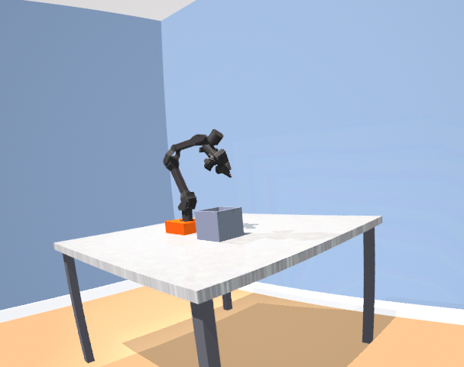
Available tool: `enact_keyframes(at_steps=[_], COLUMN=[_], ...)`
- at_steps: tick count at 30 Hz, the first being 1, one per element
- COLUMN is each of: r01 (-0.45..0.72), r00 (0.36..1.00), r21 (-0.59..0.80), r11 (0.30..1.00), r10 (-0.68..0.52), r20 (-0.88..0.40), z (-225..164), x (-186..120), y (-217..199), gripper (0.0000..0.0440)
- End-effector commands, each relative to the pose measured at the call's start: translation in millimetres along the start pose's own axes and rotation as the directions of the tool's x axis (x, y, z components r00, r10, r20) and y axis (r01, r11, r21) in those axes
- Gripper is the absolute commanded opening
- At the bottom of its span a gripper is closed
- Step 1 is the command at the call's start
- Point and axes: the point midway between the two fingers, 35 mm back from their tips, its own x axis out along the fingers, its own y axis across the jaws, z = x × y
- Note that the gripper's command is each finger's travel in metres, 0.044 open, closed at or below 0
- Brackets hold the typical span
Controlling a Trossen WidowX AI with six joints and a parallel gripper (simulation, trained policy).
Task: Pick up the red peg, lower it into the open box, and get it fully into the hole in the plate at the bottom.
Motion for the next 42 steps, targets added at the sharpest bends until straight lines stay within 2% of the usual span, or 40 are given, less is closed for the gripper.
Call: enact_keyframes(at_steps=[1, 10, 21, 32, 42], r01=[0.082, 0.285, 0.493, 0.647, 0.729], r00=[0.997, 0.958, 0.868, 0.760, 0.683], r21=[-0.045, -0.166, -0.277, -0.337, -0.366], r11=[0.996, 0.944, 0.825, 0.684, 0.579], r10=[-0.081, -0.272, -0.441, -0.540, -0.576], r20=[0.016, 0.094, 0.230, 0.363, 0.450], z=[0, 6, 25, 52, 78], x=[10, 31, 48, 61, 74], y=[-19, -68, -117, -153, -176], gripper=[0.0434, 0.0440, 0.0440, 0.0440, 0.0440])
